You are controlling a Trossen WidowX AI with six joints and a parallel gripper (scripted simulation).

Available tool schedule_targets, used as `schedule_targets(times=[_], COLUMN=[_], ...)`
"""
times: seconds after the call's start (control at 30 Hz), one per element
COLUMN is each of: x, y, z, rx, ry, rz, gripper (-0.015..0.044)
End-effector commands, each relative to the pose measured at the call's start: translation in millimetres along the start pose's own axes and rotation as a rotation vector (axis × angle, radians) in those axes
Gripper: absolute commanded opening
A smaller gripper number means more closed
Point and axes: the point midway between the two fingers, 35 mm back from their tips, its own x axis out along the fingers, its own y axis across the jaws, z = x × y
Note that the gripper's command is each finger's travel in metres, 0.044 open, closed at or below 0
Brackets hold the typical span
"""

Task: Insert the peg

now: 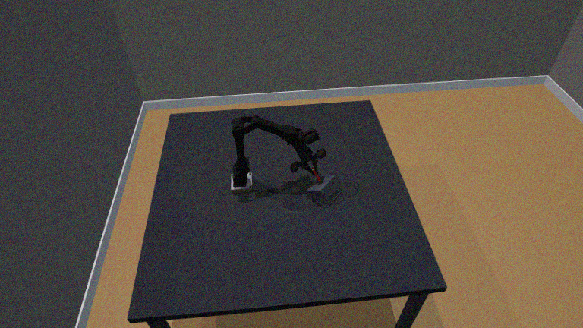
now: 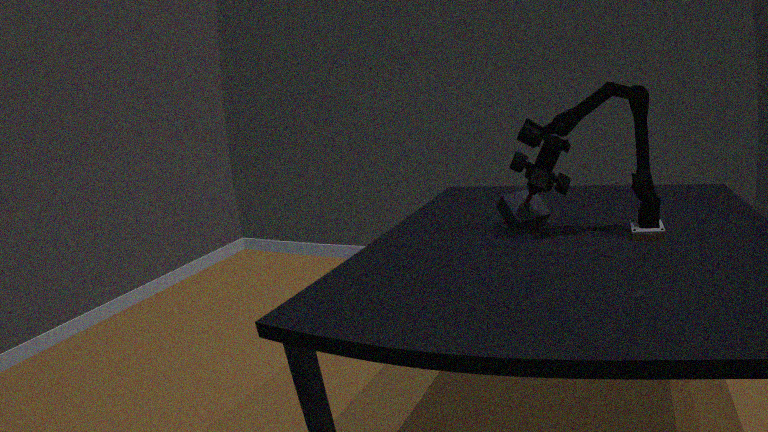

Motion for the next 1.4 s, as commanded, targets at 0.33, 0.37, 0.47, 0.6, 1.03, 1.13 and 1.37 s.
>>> schedule_targets(times=[0.33, 0.37, 0.47, 0.6, 1.03, 1.13, 1.37], x=[-0.8, -0.7, -0.6, 0.2, 5.1, 5.9, 7.1], y=[-0.6, -0.4, 0.5, 1.2, 2.4, 2.4, 2.4], z=[0.0, 0.2, 0.8, 1.3, 1.7, 1.7, 1.9], rx=[0.001, 0.001, 0.001, 0.001, 0.001, 0.001, 0.001], ry=[0.000, 0.000, 0.000, 0.000, 0.000, 0.000, 0.000], rz=[-0.002, -0.002, -0.002, -0.002, -0.002, -0.002, -0.002], gripper=[0.0000, 0.0000, 0.0000, 0.0000, 0.0000, 0.0000, 0.0000])
